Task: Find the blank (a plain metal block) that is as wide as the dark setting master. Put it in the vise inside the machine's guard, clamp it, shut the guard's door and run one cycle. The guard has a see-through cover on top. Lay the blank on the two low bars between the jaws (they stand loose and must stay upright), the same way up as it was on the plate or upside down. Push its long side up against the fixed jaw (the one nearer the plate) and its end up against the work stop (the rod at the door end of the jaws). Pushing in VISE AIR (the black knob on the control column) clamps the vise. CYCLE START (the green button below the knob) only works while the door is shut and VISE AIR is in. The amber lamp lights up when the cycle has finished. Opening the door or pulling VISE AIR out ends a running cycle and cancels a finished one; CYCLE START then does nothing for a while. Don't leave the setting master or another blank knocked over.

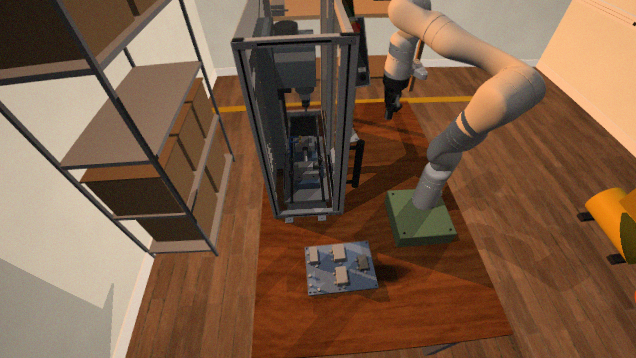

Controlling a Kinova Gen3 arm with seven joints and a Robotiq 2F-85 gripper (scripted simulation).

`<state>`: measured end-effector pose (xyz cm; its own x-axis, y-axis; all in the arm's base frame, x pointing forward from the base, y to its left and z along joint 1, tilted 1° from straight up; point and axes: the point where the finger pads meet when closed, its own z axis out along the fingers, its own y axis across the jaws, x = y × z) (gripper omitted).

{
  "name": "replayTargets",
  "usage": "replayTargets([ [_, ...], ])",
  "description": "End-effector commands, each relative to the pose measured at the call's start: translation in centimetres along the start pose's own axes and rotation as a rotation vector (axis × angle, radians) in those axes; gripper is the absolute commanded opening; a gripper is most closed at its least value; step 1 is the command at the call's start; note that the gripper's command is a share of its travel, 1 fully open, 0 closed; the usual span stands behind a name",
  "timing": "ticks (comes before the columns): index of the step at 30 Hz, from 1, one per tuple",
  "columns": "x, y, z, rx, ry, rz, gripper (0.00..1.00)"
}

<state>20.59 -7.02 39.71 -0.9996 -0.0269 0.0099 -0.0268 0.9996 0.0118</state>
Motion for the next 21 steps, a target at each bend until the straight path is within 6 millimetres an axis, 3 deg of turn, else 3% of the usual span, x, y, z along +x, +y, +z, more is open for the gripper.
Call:
replayTargets([
  [1,0.0,0.0,0.0,0.0,-0.001,0.0,0.1],
  [4,0.0,0.0,0.0,0.0,-0.001,0.0,0.1],
  [9,-0.6,-4.9,-0.6,0.225,-0.024,-0.041,0.1],
  [21,-0.6,-4.9,-0.6,0.225,-0.024,-0.041,0.1],
])
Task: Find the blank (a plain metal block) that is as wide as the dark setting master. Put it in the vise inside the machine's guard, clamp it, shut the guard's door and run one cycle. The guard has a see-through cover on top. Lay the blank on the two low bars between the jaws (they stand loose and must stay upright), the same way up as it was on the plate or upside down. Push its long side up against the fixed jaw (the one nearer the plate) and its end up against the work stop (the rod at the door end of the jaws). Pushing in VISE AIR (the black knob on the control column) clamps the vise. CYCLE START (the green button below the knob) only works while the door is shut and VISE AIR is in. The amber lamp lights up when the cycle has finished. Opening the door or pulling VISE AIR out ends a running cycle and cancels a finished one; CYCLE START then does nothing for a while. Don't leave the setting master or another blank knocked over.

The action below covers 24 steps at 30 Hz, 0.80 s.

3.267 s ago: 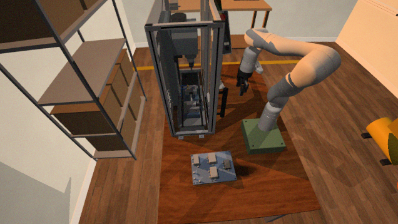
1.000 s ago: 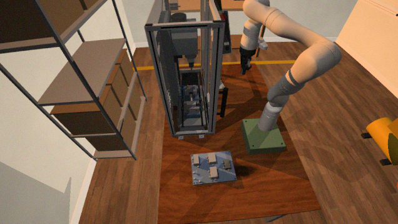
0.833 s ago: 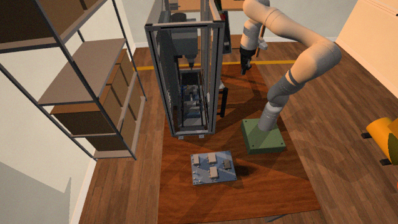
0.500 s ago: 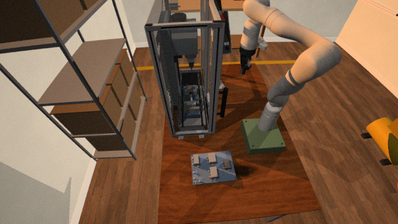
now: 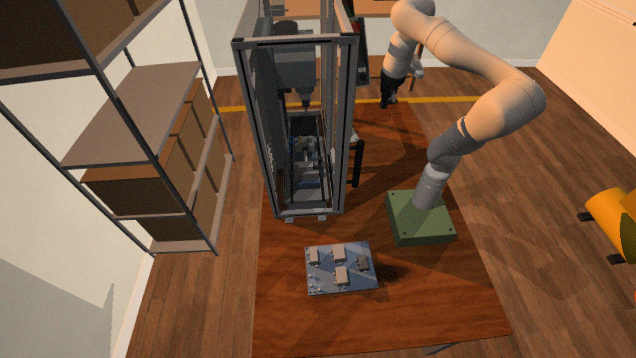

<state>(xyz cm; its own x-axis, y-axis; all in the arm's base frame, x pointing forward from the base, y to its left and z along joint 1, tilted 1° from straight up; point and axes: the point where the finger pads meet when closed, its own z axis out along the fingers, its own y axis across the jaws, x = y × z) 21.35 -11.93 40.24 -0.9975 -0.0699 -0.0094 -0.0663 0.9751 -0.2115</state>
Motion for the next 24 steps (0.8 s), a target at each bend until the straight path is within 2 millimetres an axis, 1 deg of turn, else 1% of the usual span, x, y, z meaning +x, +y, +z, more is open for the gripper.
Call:
replayTargets([
  [1,-0.1,-1.0,0.1,0.046,-0.005,-0.008,0.1],
  [5,-0.4,-5.0,0.5,0.226,-0.024,-0.041,0.1],
  [17,-0.4,-5.0,0.5,0.226,-0.024,-0.041,0.1],
  [22,-0.8,-9.9,1.0,0.451,-0.048,-0.082,0.1],
  [24,-0.8,-9.9,1.0,0.451,-0.048,-0.082,0.1],
])
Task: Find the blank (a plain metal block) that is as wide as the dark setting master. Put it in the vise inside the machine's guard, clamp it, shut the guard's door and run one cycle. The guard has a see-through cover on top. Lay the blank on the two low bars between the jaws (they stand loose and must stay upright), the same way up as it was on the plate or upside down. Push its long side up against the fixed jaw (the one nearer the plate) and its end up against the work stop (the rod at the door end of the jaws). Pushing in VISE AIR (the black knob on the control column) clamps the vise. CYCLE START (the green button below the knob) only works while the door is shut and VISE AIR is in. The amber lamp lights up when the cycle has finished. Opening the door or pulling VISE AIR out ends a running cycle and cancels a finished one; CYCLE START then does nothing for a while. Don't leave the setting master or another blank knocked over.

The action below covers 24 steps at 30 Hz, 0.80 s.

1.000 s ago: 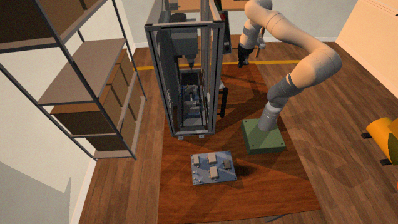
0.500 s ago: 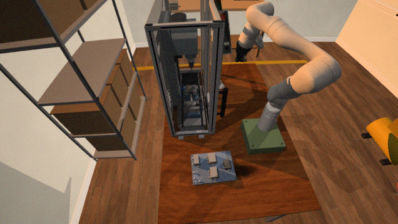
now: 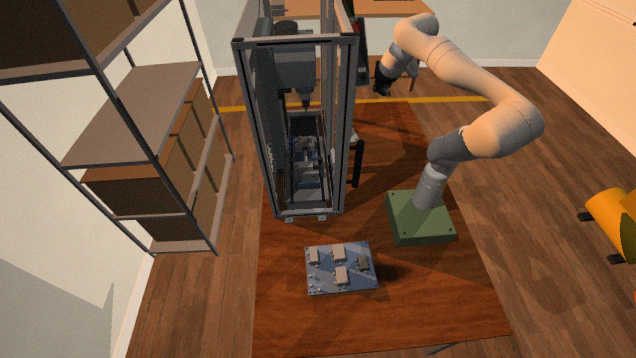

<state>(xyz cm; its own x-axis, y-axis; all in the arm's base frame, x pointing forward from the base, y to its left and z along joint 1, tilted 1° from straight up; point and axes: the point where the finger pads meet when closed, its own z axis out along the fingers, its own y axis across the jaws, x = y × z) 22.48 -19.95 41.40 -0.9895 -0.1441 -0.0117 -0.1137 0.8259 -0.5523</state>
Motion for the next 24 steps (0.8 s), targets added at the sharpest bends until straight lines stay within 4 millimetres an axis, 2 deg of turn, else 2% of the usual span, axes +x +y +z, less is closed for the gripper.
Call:
replayTargets([
  [1,-0.1,-1.5,1.1,0.08,-0.016,-0.012,0.1],
  [10,-0.1,-1.5,1.1,0.08,-0.016,-0.012,0.1],
  [15,-0.2,-5.7,3.3,0.305,-0.039,-0.052,0.1],
  [24,-0.2,-5.7,3.3,0.305,-0.039,-0.052,0.1],
])
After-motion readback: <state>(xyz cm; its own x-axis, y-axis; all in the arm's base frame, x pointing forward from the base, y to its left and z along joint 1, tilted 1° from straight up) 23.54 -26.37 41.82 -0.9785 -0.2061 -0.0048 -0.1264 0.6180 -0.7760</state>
